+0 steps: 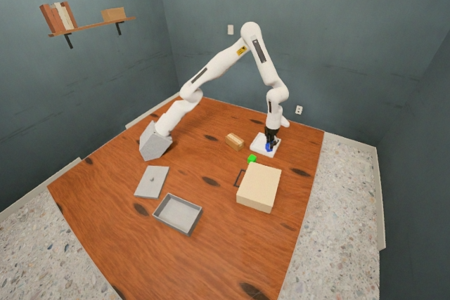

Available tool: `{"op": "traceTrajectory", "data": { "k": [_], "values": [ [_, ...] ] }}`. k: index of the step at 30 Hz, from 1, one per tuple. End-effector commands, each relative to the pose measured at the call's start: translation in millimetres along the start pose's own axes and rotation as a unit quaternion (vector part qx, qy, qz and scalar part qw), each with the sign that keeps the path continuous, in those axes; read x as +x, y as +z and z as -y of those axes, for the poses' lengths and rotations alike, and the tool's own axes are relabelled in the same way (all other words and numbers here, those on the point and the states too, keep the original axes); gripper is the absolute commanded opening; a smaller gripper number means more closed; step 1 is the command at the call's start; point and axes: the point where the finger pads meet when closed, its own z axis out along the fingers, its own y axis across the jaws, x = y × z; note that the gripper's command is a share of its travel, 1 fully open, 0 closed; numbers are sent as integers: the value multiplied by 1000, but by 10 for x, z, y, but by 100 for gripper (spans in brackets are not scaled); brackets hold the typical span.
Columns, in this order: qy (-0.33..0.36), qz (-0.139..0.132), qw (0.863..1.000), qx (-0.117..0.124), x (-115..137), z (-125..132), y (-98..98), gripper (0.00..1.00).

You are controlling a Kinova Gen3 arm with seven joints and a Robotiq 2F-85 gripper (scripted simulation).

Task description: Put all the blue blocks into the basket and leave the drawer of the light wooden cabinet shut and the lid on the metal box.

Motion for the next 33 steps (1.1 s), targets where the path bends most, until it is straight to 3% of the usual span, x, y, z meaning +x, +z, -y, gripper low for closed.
{"op": "traceTrajectory", "data": {
  "k": [1, 6, 7, 33],
  "values": [
    [5, -2, 1000, 0, 8, 2, 11, 10],
    [5, -2, 1000, 0, 8, 2, 11, 10],
    [5, -2, 1000, 0, 8, 2, 11, 60],
    [5, -2, 1000, 0, 8, 2, 11, 60]
  ]
}}
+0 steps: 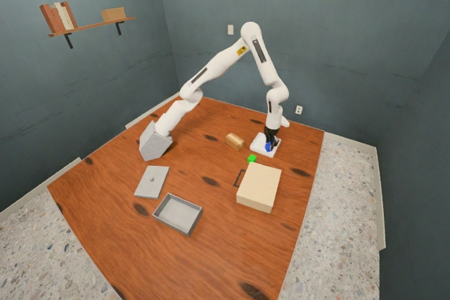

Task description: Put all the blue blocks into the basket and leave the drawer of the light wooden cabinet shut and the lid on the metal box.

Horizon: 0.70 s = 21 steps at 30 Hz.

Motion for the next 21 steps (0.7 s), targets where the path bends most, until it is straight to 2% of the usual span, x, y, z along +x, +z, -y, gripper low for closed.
{"op": "traceTrajectory", "data": {
  "k": [1, 13, 21],
  "values": [
    [5, -2, 1000, 0, 8, 2, 11, 60],
    [5, -2, 1000, 0, 8, 2, -1, 60],
    [5, -2, 1000, 0, 9, 3, -112, 60]
  ]
}}
